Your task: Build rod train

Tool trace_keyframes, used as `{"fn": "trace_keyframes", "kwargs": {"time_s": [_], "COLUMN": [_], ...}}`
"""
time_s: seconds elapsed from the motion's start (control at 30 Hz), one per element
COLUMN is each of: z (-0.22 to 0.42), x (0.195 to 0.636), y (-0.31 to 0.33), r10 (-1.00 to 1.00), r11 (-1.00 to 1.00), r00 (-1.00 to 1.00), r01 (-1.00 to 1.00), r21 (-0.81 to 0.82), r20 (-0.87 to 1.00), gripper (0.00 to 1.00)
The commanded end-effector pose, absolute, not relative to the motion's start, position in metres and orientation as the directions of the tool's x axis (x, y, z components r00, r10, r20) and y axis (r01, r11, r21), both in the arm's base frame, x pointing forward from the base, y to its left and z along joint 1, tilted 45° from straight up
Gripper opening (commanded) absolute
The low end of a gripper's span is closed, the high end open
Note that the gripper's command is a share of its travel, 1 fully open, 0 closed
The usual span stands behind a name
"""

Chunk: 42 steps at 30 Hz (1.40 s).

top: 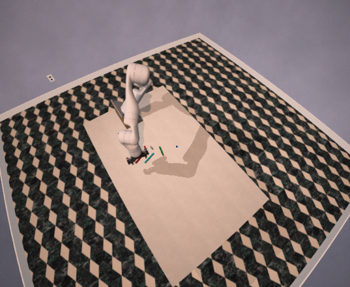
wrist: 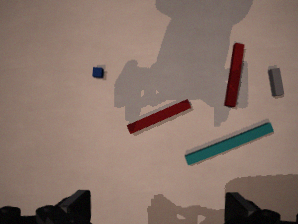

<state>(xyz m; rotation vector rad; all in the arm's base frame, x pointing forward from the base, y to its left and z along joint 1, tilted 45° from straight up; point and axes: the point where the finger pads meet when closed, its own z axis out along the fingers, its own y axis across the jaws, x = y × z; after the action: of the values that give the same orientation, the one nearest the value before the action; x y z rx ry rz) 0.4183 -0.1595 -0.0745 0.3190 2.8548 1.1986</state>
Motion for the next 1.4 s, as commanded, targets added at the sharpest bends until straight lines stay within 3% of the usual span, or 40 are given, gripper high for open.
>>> {"fn": "trace_keyframes", "kwargs": {"time_s": [0.0,0.43,0.9,1.37], "z": [-0.071,-0.053,-0.022,0.025], "x": [0.418,0.409,0.396,0.385], "y": [-0.16,-0.153,-0.143,-0.131], "r10": [0.212,0.351,0.56,0.706], "r11": [0.681,0.617,0.431,0.035], "r00": [-0.975,-0.9,-0.638,-0.078], "r01": [0.2,0.431,0.769,0.997], "r21": [0.704,0.659,0.471,0.075], "r20": [0.071,0.259,0.528,0.704], "gripper": [1.0,1.0,1.0,1.0]}}
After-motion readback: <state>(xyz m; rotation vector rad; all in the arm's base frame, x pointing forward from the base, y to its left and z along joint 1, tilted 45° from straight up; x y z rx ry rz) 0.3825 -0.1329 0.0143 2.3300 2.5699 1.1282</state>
